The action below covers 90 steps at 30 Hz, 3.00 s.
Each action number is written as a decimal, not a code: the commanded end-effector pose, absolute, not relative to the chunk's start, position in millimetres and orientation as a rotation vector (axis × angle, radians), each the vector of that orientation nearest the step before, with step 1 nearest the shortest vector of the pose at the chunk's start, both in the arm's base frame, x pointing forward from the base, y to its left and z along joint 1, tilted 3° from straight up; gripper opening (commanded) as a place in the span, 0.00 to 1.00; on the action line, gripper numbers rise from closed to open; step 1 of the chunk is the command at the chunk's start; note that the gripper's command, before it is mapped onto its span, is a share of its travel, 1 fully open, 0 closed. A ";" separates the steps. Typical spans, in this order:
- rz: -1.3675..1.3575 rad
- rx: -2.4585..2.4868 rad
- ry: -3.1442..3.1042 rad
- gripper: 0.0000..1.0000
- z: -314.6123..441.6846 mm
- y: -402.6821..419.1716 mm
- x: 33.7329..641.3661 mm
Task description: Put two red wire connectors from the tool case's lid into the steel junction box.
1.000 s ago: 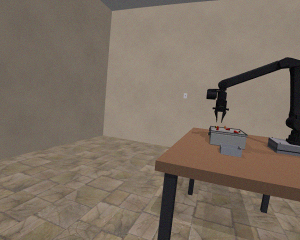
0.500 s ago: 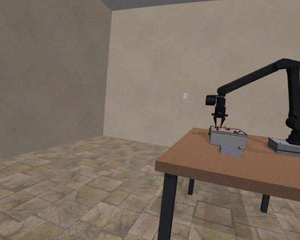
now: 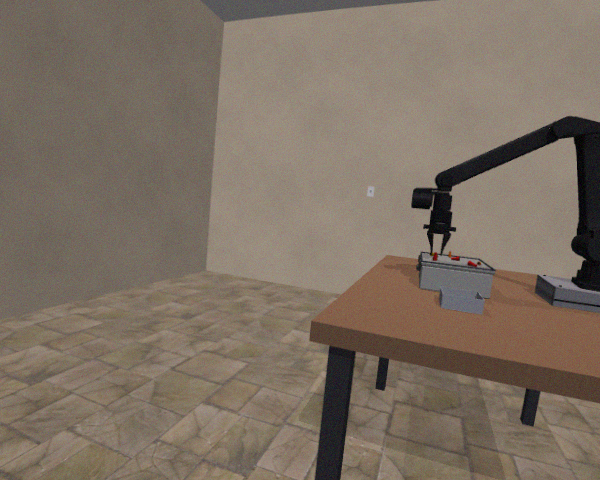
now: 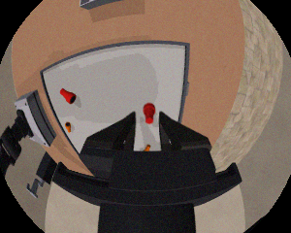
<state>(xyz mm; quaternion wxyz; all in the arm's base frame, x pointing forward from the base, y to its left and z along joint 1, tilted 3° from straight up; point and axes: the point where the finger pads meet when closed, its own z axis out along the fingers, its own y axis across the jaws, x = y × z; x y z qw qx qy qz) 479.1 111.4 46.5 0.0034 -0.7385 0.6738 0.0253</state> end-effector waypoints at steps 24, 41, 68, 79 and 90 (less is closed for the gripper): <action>0.034 -2.288 2.077 0.29 64.3 116.2 505.5; 0.056 -2.302 2.091 0.29 35.7 116.1 491.0; 0.036 -2.290 2.078 0.10 50.4 117.4 493.0; 0.036 -2.290 2.078 0.10 50.3 117.5 493.4; 0.036 -2.290 2.078 0.10 50.4 117.5 493.5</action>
